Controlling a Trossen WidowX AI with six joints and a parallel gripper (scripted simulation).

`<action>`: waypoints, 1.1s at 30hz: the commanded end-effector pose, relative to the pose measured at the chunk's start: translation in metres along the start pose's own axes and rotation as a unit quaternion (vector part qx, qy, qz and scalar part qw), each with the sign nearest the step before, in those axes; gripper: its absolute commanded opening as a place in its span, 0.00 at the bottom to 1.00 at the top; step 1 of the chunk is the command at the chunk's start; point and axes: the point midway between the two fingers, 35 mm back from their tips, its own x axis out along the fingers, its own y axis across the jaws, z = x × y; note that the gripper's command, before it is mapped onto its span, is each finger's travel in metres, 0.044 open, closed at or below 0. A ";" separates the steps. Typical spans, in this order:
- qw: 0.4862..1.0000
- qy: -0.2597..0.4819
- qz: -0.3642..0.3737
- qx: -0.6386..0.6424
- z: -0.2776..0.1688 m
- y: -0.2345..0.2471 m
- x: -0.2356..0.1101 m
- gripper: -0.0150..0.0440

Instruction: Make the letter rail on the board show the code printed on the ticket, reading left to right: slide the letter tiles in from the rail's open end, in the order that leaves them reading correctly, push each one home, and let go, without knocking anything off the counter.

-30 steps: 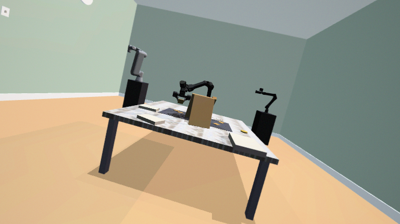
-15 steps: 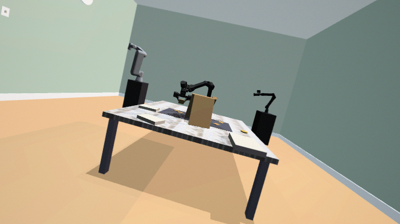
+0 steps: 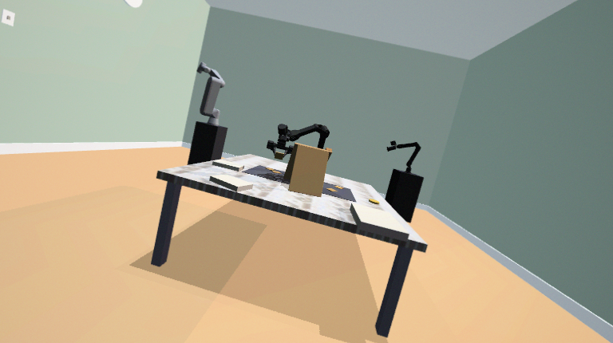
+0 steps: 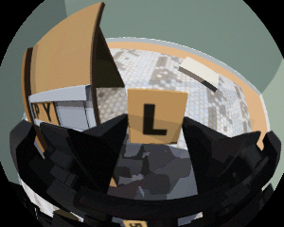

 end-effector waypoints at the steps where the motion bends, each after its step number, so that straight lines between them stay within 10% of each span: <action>1: 1.000 0.001 0.000 0.003 -0.001 0.003 0.000 0.25; 33: 1.000 0.001 0.000 0.004 -0.001 0.019 0.000 0.25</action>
